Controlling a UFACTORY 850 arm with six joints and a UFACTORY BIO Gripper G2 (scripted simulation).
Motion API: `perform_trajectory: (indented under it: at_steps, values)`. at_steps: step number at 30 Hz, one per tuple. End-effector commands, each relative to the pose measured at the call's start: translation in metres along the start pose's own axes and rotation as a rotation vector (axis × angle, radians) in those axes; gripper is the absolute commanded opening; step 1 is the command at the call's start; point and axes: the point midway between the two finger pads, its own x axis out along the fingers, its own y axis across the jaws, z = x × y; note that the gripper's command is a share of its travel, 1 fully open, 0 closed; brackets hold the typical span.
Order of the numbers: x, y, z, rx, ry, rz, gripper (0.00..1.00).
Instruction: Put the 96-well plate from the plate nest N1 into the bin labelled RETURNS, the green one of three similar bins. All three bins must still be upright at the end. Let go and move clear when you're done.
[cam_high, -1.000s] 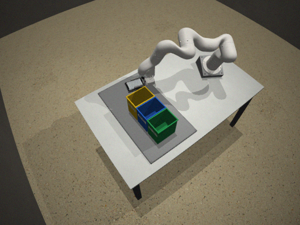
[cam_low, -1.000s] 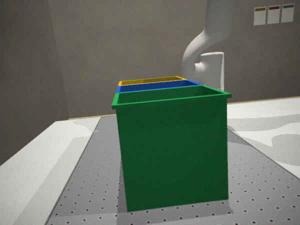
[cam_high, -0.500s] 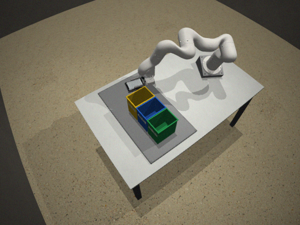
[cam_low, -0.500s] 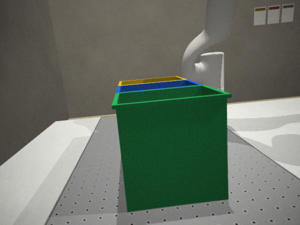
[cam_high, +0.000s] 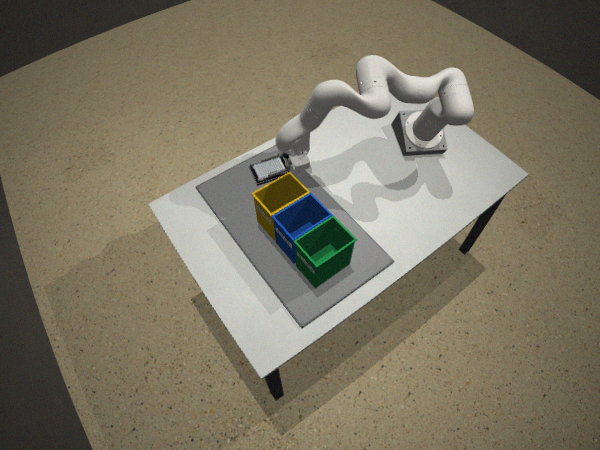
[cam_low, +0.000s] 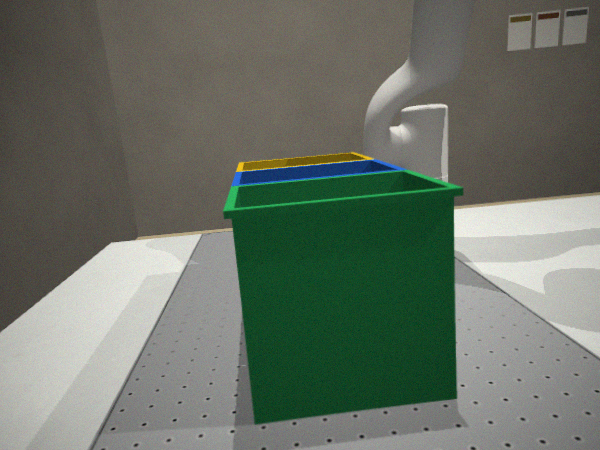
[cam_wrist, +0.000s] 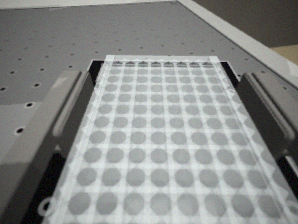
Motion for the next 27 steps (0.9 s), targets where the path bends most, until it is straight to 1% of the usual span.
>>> perform_trajectory:
  at_steps: [1,16,27]
  values:
    - [0.0008,-0.0001,0.001,0.0,-0.002,0.0,0.0]
    - [0.0008,-0.0001,0.001,0.0,-0.002,0.0,0.0]
    - [0.0007,-0.0001,0.0069,0.0,-0.002,0.0,0.0]
